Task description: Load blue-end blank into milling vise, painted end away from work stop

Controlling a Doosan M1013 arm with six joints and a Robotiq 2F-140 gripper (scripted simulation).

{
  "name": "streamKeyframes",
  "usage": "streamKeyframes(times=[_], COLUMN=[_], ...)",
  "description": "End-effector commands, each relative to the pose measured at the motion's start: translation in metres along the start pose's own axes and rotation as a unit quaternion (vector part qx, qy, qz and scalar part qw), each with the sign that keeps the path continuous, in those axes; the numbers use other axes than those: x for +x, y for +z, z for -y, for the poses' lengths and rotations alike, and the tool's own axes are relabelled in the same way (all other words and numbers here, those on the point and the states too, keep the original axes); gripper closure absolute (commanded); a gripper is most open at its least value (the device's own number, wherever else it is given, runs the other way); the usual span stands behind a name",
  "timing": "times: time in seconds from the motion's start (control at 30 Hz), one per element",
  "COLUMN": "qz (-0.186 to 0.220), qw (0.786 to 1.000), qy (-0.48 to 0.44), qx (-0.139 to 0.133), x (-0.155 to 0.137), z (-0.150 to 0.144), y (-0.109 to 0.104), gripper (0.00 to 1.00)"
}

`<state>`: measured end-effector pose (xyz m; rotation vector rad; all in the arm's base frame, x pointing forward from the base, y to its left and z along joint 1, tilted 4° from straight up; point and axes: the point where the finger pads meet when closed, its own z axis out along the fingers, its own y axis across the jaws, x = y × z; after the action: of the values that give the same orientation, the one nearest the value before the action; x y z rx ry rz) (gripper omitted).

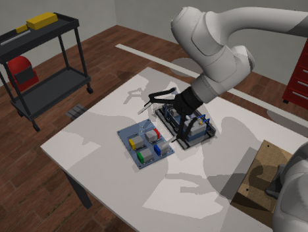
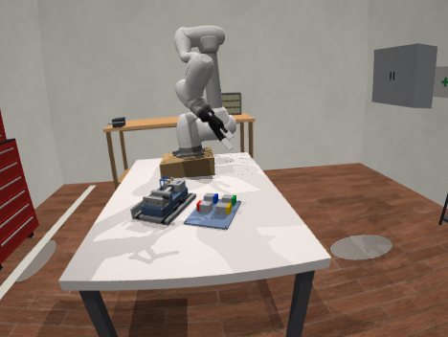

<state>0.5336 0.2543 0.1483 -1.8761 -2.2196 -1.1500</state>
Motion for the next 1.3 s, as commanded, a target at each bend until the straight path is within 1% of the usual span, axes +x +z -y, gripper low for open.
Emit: streamKeyframes(times=[0.0,0.23,0.3,0.33,0.8,0.87,0.9,1.27], qz=[0.026,0.066,0.066,0.049,0.127,0.127,0.112,0.173], qw=[0.999,0.996,0.996,0.998,0.985,0.985,0.988,0.972], qy=[0.016,0.041,0.041,0.034,0.082,0.082,0.077,0.114], qx=[0.020,0.046,0.046,0.027,0.081,0.081,0.070,0.112], x=[-0.005,-0.015,-0.015,-0.015,-0.033,-0.033,-0.034,-0.048], z=[-0.008,-0.023,-0.023,-0.022,-0.050,-0.050,-0.049,-0.071], y=[-0.002,-0.004,-0.004,-0.004,-0.010,-0.010,-0.010,-0.014], gripper=[0.00,0.00,0.00,0.00,0.00,0.00,0.00,0.00])
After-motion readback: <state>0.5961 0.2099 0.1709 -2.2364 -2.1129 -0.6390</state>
